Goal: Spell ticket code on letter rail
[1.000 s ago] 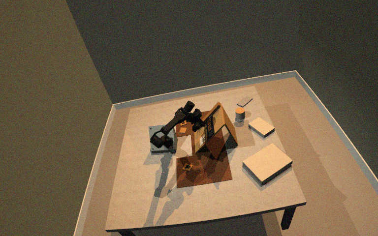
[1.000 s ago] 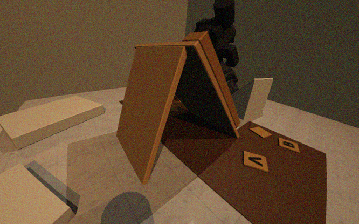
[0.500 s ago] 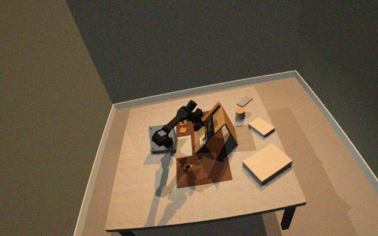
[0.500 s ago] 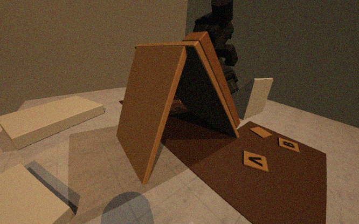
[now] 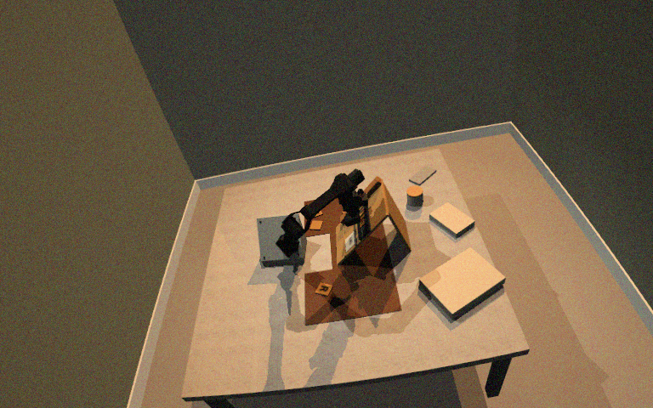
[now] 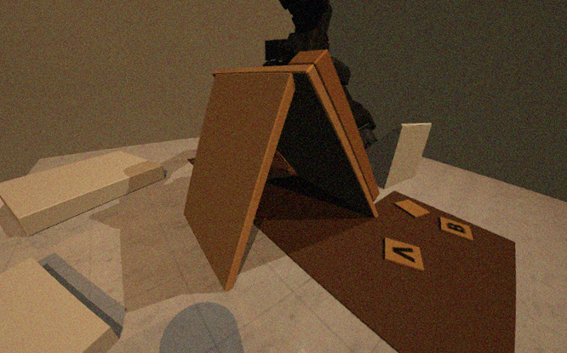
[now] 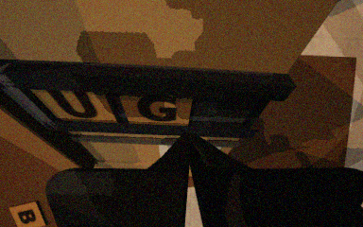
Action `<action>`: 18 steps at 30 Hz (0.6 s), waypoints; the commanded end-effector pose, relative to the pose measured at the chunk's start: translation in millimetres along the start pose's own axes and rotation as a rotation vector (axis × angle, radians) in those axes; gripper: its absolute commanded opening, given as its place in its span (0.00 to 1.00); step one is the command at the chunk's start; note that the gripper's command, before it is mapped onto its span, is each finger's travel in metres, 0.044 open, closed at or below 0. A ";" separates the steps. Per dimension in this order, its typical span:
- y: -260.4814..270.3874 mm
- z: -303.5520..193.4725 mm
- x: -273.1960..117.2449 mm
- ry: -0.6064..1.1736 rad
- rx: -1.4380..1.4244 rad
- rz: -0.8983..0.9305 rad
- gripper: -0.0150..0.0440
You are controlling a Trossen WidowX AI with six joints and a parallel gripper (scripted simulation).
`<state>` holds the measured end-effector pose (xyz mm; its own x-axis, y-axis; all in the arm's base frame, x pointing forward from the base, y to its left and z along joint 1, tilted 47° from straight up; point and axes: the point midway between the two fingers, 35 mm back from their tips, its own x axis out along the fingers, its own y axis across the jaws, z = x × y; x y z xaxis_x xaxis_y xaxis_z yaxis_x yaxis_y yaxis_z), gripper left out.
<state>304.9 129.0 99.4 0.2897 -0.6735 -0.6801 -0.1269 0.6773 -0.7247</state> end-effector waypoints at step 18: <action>-9.8 4.8 5.1 0.114 0.024 -0.008 0.25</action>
<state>310.2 120.7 104.9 0.1804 -0.7085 -0.6823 -0.1000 0.6769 -0.7293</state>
